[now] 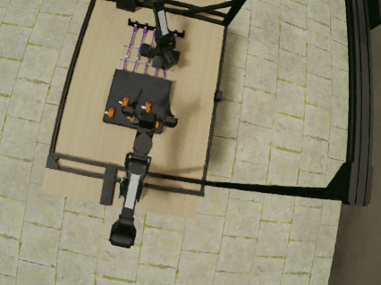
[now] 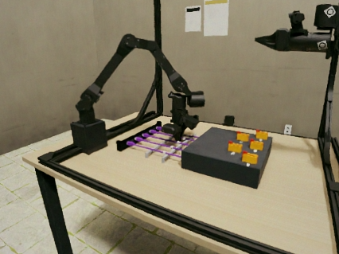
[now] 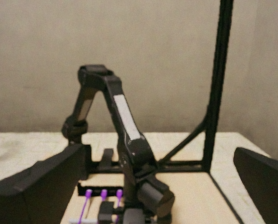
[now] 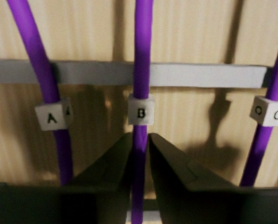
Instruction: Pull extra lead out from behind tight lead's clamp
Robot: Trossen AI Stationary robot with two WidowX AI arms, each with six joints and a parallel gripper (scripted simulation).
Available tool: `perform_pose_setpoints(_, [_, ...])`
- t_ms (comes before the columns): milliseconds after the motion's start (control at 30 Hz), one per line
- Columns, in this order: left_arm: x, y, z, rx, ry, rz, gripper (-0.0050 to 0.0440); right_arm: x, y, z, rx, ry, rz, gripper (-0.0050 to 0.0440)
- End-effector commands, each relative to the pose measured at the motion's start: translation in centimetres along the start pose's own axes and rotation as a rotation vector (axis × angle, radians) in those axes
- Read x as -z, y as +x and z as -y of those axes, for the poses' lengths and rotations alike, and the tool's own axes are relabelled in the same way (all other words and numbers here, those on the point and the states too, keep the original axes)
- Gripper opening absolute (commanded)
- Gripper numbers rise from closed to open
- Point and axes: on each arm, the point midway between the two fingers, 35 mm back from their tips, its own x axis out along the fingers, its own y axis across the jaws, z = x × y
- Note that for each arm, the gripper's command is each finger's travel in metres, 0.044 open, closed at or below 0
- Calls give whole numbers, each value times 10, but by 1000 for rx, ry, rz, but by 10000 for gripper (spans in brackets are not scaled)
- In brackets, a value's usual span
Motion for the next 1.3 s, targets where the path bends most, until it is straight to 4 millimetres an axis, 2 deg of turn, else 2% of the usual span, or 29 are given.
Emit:
perform_pose_setpoints(0, [-6,-1,0,0,0,15,440,-5,-10,-3,-13,0,24,-50])
perform_pose_setpoints(333, [-6,-1,0,0,0,15,440,-5,-10,-3,-13,0,24,-50])
perform_pose_setpoints(367, [-6,-1,0,0,0,15,440,-5,-30,-4,-17,0,24,-50])
perform_pose_setpoints(900, [-6,-1,0,0,0,15,440,-5,-30,-4,-17,0,24,-50])
perform_pose_setpoints(933, [-6,-1,0,0,0,15,440,-3,-44,-1,-8,1,16,-50])
perform_pose_setpoints(1267, [-6,-1,0,0,0,15,440,-3,-44,-1,-8,1,16,-50])
